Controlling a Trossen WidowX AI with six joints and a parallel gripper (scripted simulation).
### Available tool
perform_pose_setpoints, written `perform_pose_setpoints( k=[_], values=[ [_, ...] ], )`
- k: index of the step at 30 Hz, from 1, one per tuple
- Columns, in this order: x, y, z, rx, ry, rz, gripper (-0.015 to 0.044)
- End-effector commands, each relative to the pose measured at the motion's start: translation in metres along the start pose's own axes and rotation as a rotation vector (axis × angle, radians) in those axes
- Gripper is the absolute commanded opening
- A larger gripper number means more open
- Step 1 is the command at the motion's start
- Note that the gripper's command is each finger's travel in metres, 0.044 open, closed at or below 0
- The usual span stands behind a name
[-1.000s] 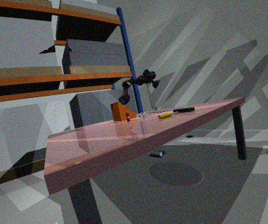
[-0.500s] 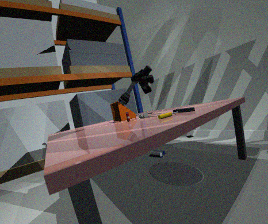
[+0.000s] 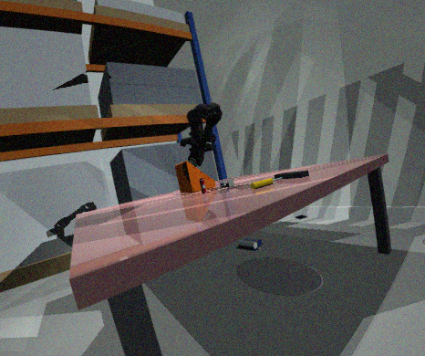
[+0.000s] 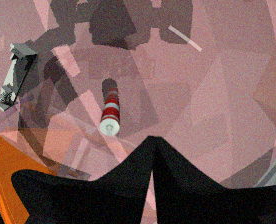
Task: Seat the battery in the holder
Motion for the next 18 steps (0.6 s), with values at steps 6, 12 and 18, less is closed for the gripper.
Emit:
perform_pose_setpoints(
  k=[6,12,18],
  values=[
    [0.024,-0.015,-0.030,-0.176,-0.044,0.010,0.0000],
    [0.023,-0.056,-0.024,-0.175,-0.044,0.009,0.0000],
    [0.025,-0.095,-0.015,-0.179,-0.044,0.008,0.0000]
  ],
)
Point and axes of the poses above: the point midway between the two fingers, 35 mm back from their tips, its own y axis back along the fingers, its own z axis across the jaws, x = y × z, the point moved 5 cm from there along y, back along the fingers, and after that the axes turned 15 degrees about -y, right-handed, at the moved point
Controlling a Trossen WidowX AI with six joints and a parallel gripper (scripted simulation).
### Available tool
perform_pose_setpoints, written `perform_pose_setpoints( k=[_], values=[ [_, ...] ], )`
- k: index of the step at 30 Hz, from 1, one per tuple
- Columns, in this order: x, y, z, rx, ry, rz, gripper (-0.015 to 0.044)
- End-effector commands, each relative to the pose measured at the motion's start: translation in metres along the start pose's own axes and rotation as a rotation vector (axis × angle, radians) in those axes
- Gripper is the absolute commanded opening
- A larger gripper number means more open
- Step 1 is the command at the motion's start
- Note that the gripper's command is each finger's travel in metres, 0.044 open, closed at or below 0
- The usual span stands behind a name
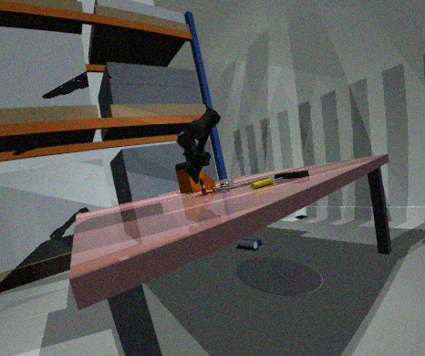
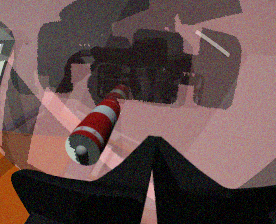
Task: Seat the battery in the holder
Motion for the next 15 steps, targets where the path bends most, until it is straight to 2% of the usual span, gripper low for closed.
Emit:
perform_pose_setpoints(
  k=[1,15],
  values=[
    [0.002,-0.008,-0.001,-0.004,-0.011,-0.010,0.0000],
    [0.005,-0.008,0.017,-0.005,-0.012,-0.010,0.0000]
  ],
)
Point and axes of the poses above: the point midway between the two fingers, 35 mm back from their tips, its own y axis back along the fingers, its own z axis across the jaws, x = y × z, the point moved 5 cm from there along y, back along the fingers, and after that the axes turned 15 degrees about -y, right-handed, at the moved point
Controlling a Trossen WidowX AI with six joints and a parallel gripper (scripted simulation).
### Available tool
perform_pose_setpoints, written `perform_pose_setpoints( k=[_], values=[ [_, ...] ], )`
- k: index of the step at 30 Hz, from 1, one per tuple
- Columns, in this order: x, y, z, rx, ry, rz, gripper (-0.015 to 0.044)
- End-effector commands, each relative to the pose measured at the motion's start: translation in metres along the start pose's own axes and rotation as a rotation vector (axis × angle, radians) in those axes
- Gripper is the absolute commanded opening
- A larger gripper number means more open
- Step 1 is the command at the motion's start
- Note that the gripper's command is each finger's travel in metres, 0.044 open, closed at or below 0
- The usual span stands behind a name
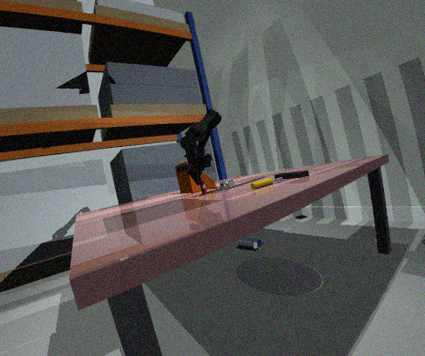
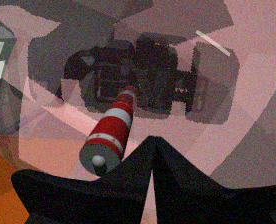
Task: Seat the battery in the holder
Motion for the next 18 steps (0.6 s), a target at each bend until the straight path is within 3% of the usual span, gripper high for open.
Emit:
perform_pose_setpoints(
  k=[1,18],
  values=[
    [-0.001,0.002,0.007,0.000,0.003,-0.009,0.0000],
    [0.006,0.002,0.034,-0.001,0.002,-0.009,0.0000]
  ],
)
Point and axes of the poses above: the point midway between the two fingers, 35 mm back from their tips, its own y axis back along the fingers, its own z axis across the jaws, x = y × z, the point moved 5 cm from there along y, back along the fingers, and after that the axes turned 15 degrees about -y, right-handed, at the moved point
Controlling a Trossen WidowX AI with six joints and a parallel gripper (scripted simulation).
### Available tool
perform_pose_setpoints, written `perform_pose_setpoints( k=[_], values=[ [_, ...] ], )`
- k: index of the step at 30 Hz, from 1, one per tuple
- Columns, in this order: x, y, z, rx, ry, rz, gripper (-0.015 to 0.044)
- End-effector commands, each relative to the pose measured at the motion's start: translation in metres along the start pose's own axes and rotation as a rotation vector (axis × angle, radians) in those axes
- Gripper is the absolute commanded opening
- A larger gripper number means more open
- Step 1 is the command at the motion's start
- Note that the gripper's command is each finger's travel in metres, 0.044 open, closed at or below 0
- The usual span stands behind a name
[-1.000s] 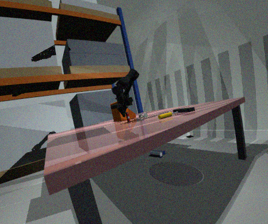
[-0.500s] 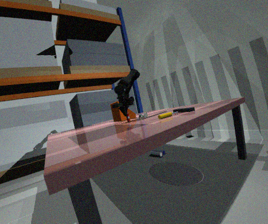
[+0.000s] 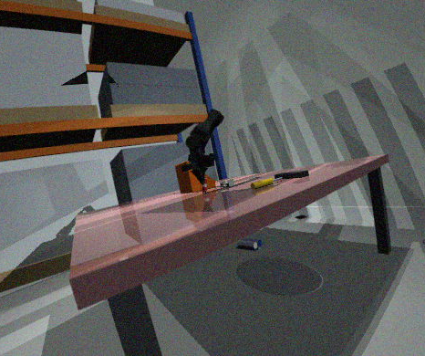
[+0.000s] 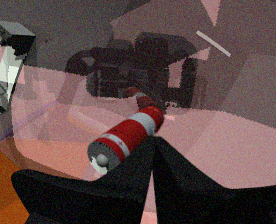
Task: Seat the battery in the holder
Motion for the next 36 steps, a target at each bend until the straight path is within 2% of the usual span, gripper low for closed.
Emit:
perform_pose_setpoints(
  k=[1,15,24,36],
  values=[
    [0.000,0.001,0.007,-0.002,0.001,-0.007,0.0000],
    [0.007,0.000,0.020,-0.003,0.000,0.002,0.0000],
    [0.007,0.079,0.022,0.000,0.001,-0.006,0.0000],
    [0.007,0.079,0.021,-0.004,-0.007,-0.012,0.0000]
  ],
)
Point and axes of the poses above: the point midway between the two fingers, 35 mm back from their tips, its own y axis back along the fingers, its own z axis across the jaws, x = y × z, the point moved 5 cm from there along y, back along the fingers, and after that the axes turned 15 degrees about -y, right-handed, at the moved point
